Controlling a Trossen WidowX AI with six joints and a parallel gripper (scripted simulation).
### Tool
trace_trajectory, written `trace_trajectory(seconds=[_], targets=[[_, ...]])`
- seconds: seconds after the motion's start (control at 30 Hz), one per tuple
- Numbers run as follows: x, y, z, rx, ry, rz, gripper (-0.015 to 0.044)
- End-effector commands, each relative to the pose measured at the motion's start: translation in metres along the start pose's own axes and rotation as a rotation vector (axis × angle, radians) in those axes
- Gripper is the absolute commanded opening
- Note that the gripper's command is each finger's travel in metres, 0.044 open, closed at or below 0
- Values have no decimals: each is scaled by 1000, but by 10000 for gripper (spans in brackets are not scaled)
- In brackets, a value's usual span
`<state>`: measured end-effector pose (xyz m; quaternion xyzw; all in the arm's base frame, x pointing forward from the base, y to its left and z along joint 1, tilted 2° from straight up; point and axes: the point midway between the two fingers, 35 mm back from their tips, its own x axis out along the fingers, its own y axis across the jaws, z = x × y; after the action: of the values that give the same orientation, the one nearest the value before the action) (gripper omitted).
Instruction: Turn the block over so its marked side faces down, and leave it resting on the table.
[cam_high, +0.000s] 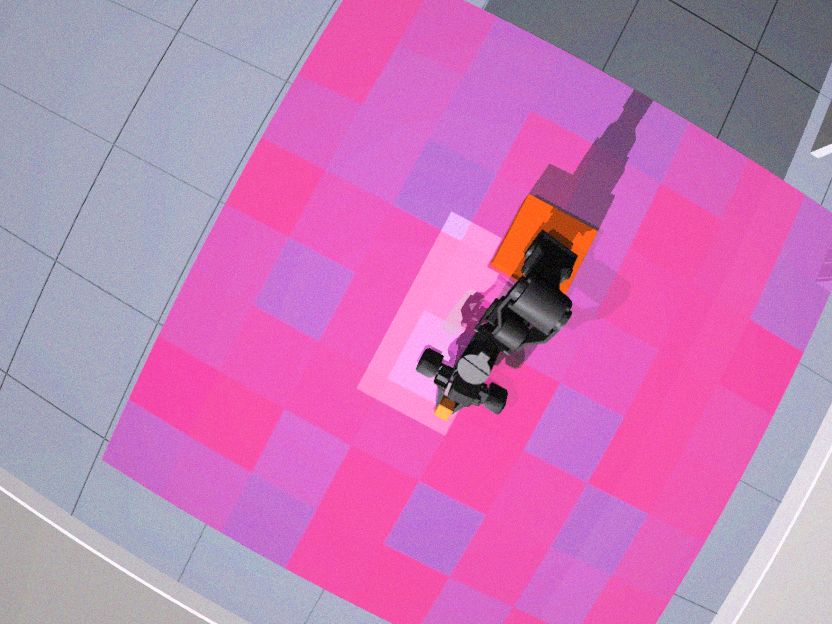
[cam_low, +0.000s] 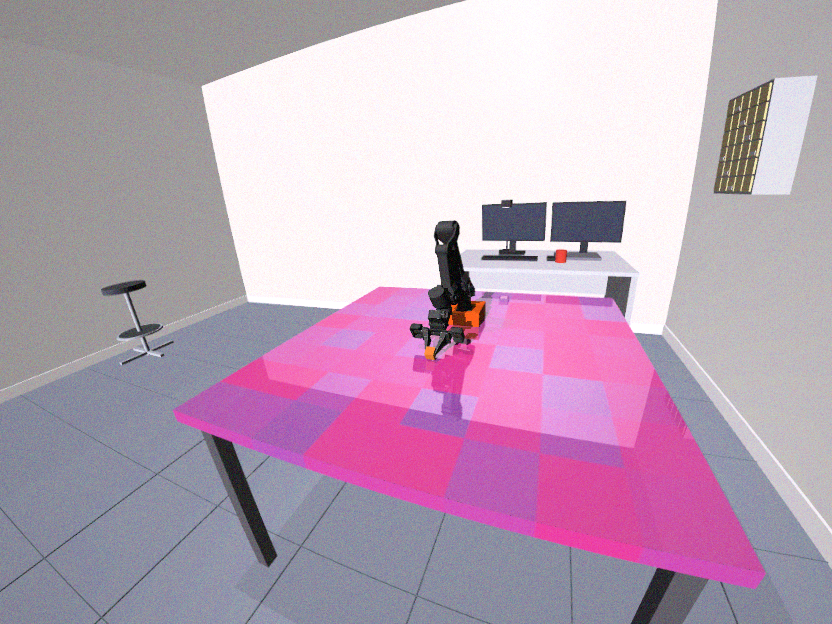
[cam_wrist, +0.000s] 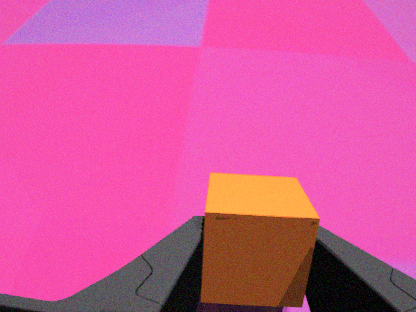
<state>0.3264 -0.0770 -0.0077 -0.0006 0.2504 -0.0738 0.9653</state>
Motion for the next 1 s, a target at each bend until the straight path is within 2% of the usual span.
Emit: trace_trajectory(seconds=[0.0, 0.43, 0.97], targets=[[-4, 1, 1, -1, -22, 3, 0], [-4, 1, 1, -1, -22, 3, 0], [-4, 1, 1, -1, -22, 3, 420]])
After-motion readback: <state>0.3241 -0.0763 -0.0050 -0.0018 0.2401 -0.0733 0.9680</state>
